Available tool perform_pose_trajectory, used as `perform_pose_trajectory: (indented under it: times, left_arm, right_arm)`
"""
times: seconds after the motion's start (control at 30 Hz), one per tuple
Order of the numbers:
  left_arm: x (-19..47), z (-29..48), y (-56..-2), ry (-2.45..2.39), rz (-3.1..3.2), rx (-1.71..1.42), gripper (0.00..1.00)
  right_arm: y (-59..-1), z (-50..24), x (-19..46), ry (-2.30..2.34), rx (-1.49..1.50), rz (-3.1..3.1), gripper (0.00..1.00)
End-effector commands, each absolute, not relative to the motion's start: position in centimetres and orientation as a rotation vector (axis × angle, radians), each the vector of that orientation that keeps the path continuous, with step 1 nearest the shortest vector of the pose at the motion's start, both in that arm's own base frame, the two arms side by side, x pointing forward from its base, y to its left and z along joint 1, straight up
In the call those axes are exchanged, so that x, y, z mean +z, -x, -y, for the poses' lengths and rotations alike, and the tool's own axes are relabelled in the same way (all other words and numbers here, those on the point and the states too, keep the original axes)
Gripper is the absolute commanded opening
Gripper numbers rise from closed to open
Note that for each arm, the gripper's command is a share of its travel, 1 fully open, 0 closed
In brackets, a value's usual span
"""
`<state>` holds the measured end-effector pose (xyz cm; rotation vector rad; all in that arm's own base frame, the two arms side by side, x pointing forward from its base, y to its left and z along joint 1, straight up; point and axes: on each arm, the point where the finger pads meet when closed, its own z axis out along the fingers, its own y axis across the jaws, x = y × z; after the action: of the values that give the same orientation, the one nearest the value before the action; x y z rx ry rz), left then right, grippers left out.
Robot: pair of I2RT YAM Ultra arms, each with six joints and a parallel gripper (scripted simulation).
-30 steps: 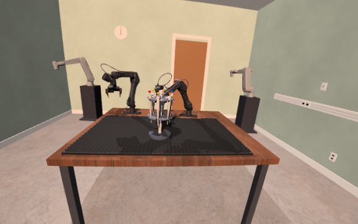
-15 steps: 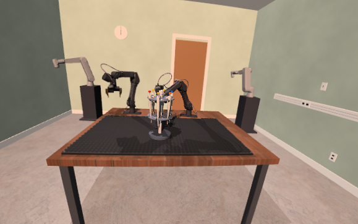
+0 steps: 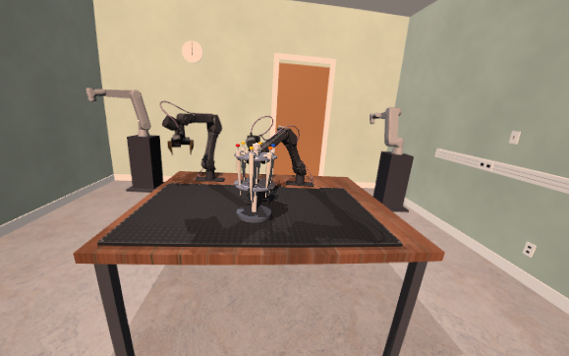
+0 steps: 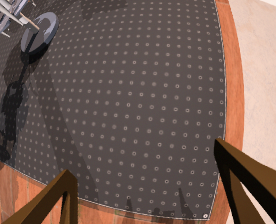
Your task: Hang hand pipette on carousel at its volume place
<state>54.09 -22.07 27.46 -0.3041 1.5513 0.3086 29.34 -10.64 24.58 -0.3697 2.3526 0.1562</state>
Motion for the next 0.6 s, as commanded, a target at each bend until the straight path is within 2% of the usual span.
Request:
perform_pose_trajectory:
  times: [0.0,0.27,0.57]
  left_arm:
    - [28.31,21.9,-53.94,0.322,-1.537,0.301,0.5]
    - [28.31,21.9,-53.94,0.322,-1.537,0.301,0.5]
    - [28.64,21.25,-53.89,0.181,-1.544,0.15,0.5]
  right_arm:
    - [-29.74,10.92,25.28,0.379,0.147,-2.324,1.0]
    - [-29.74,10.92,25.28,0.379,0.147,-2.324,1.0]
    - [-29.74,10.92,25.28,0.379,0.147,-2.324,1.0]
